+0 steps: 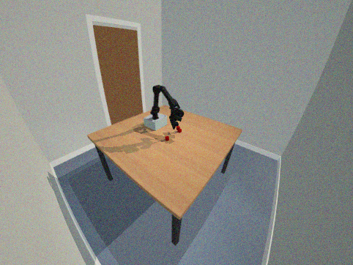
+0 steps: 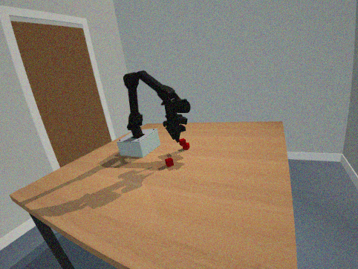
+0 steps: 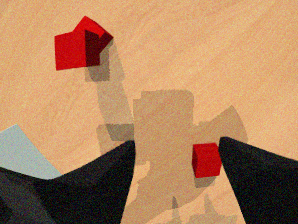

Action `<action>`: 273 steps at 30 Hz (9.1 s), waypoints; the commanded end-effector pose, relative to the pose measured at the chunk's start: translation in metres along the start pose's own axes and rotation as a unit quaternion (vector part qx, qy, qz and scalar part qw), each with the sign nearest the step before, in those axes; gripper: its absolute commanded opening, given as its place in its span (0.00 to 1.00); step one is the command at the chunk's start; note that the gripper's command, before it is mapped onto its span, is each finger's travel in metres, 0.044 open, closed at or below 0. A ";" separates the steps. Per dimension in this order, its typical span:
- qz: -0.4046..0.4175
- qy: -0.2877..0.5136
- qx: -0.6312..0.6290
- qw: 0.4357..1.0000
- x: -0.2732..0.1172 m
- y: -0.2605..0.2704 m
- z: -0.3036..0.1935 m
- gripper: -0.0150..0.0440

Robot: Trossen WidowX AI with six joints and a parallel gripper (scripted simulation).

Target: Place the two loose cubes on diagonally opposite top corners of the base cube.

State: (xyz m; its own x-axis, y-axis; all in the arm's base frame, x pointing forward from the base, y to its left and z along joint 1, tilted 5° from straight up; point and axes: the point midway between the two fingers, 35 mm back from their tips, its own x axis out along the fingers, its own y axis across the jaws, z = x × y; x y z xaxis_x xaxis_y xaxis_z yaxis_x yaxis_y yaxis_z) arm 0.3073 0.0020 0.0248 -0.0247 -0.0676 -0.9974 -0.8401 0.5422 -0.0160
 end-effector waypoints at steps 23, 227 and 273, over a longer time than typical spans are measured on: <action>-0.010 0.001 -0.011 1.000 0.038 -0.050 -0.073 0.70; -0.004 -0.007 0.016 1.000 0.048 0.088 0.110 0.43; -0.005 -0.006 0.016 1.000 0.032 0.088 0.110 0.60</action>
State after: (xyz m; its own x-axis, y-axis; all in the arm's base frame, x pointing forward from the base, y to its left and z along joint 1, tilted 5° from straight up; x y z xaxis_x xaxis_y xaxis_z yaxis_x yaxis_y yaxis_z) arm 0.2897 0.1377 -0.0233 -0.0227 -0.0702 -0.9973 -0.8235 0.5669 -0.0212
